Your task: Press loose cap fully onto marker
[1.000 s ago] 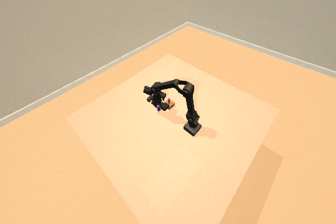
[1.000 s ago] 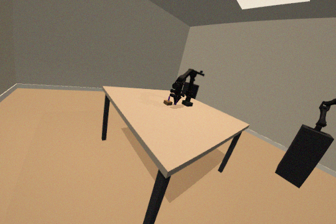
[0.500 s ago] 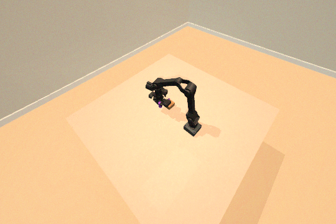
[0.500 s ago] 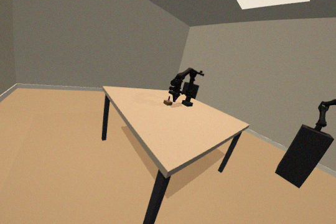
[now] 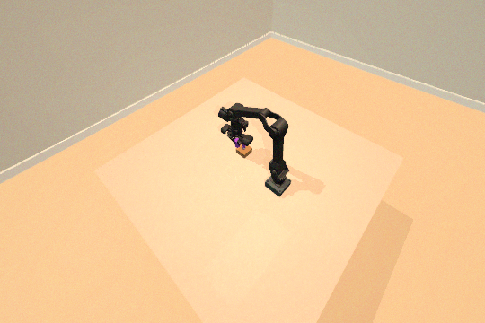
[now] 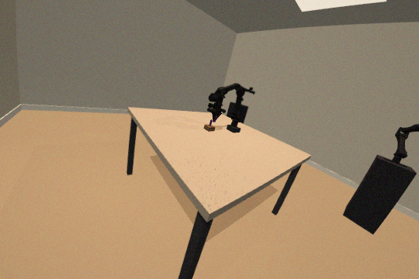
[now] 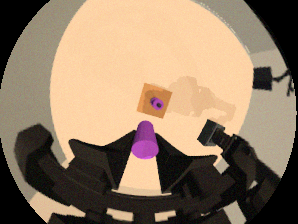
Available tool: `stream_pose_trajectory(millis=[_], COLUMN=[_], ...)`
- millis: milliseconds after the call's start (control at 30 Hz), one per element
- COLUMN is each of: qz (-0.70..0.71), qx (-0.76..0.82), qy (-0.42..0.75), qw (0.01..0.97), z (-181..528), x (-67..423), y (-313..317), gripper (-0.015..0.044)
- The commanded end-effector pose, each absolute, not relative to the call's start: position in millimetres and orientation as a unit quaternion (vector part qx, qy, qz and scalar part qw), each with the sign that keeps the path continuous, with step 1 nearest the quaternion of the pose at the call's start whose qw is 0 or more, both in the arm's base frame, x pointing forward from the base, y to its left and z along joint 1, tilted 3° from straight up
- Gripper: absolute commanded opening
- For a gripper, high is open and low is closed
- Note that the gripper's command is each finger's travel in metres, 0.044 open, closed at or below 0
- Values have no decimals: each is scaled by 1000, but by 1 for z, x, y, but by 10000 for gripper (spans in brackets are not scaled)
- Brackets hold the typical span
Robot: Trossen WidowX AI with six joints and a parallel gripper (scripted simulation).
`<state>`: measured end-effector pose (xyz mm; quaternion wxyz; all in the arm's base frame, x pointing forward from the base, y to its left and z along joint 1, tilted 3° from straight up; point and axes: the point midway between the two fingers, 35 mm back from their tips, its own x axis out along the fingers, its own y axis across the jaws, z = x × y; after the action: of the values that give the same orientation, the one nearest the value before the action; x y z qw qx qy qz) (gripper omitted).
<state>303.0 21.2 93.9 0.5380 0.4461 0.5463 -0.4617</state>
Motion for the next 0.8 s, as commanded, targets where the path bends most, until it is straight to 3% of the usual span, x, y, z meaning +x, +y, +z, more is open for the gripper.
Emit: stream_pose_trajectory(millis=[0,767], qz=[-460,-461], qx=[446,445], qy=[543,542], qw=[543,543], z=[106,112], x=[302,296], y=[5,-24], gripper=[0,0])
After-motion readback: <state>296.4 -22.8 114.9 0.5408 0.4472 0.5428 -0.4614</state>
